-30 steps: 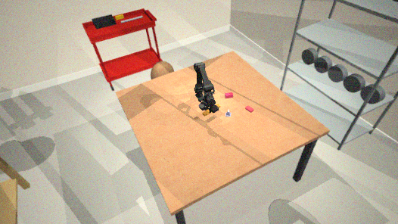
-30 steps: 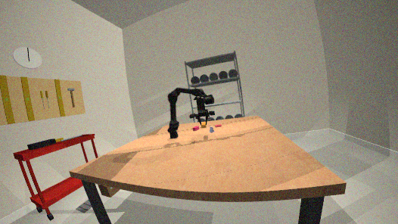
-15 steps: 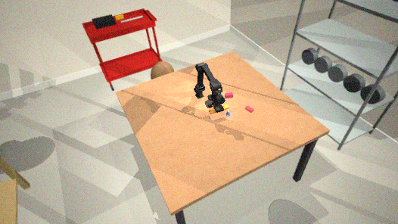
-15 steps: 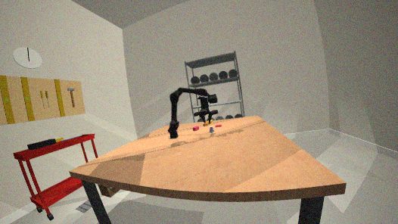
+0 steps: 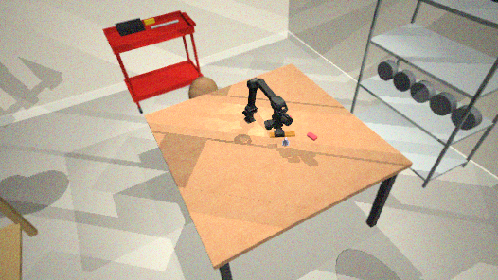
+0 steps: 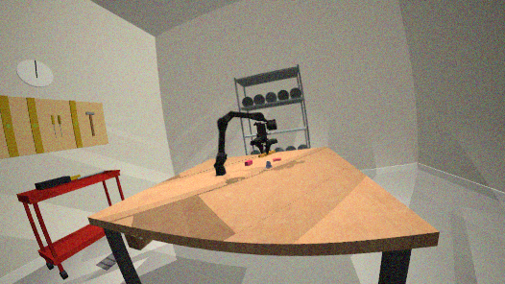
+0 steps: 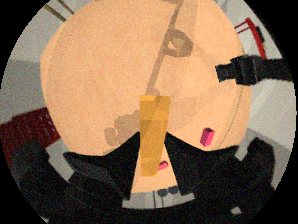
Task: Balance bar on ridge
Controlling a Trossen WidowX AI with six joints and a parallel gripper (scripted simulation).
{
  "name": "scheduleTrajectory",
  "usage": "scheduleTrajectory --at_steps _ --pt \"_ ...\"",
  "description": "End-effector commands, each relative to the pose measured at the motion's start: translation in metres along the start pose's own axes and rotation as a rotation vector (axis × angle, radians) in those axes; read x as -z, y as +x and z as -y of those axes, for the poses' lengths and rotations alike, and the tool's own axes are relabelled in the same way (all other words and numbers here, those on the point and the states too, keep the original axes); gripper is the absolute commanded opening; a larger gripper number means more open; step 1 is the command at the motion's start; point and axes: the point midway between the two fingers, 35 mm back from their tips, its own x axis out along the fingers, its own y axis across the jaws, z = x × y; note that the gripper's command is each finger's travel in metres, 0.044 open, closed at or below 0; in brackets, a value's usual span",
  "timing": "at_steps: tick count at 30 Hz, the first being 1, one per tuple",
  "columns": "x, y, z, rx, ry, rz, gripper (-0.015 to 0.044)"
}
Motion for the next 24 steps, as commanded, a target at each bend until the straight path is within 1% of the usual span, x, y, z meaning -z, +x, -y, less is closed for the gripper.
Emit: scheduleTrajectory --at_steps 1,8,24 --pt "0.01 -0.001 0.007 0.002 0.064 -0.003 0.0" --pt "0.026 -0.001 0.023 0.004 0.17 -0.004 0.0" --pt "0.028 0.021 0.025 0.004 0.172 -0.004 0.0"
